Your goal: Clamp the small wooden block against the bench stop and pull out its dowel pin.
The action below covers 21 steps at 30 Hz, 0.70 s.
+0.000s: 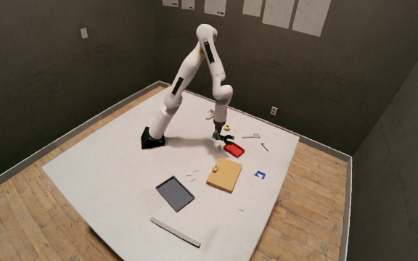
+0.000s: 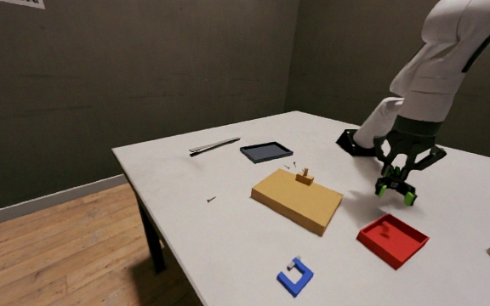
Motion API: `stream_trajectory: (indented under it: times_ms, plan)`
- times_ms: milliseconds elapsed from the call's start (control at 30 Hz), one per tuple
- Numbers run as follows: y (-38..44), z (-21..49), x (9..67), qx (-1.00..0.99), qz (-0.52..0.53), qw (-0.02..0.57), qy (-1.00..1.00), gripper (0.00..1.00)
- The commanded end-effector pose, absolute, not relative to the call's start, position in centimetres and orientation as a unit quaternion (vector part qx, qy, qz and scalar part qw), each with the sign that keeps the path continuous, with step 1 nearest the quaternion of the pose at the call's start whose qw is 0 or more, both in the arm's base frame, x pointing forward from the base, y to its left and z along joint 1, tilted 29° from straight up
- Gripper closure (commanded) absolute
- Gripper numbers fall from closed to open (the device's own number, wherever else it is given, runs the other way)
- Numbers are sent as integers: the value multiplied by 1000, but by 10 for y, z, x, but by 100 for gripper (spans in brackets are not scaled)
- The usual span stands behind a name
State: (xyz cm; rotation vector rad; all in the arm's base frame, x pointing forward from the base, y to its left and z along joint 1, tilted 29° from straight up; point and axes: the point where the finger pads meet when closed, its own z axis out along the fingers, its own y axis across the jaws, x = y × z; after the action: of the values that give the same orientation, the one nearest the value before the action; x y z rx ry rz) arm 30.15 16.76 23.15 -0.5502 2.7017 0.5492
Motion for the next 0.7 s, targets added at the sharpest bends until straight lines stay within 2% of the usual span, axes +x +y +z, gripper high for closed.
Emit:
stream_trajectory:
  times_ms: [0,667]
  plan:
    - [166,232,307,-155,198,154,955,68]
    - [155,232,327,32,223,113,968,68]
